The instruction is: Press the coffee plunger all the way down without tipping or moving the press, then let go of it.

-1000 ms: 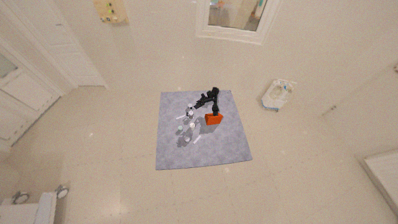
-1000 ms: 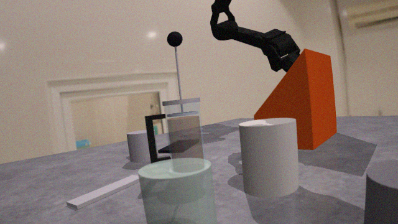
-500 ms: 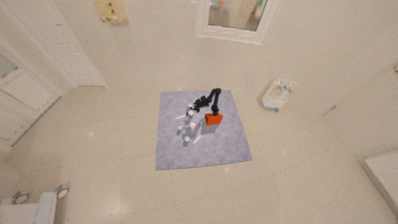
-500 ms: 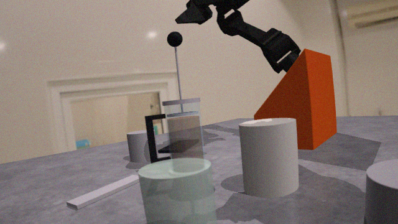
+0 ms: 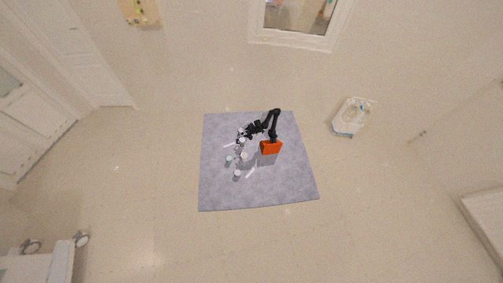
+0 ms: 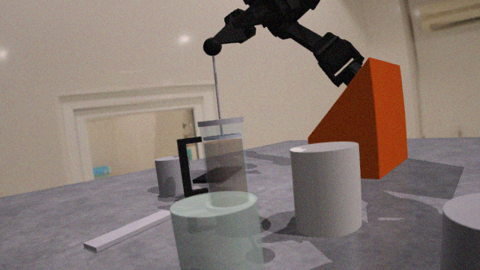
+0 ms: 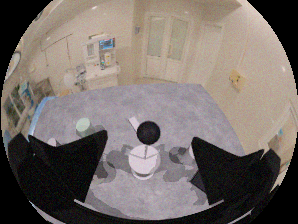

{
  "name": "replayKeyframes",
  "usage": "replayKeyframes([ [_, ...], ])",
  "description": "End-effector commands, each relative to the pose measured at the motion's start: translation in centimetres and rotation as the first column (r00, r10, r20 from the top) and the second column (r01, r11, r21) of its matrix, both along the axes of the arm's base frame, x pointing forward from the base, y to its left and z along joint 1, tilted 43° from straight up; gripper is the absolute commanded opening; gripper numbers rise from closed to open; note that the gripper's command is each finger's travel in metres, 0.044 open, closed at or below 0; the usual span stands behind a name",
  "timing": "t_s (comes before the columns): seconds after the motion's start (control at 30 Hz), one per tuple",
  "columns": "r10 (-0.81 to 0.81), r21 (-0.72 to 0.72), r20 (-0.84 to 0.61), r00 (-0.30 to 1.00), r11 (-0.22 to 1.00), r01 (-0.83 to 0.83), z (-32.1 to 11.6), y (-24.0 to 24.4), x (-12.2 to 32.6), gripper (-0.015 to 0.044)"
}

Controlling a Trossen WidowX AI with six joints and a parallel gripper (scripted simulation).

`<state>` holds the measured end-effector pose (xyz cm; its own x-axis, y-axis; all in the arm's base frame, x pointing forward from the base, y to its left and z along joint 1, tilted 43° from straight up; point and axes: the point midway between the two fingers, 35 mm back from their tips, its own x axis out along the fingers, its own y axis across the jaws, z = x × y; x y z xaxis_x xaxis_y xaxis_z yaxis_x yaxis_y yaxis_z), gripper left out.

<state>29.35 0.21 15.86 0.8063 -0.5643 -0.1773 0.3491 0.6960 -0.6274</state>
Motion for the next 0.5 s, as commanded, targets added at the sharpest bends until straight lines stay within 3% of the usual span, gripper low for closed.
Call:
replayKeyframes([
  [0.0,0.003,-0.007,-0.012,1.000,1.000,-0.003,-0.4,-0.3,0.4,0.0440],
  [0.47,0.003,-0.010,-0.009,1.000,1.000,-0.003,-0.8,-1.6,2.2,0.0440],
])
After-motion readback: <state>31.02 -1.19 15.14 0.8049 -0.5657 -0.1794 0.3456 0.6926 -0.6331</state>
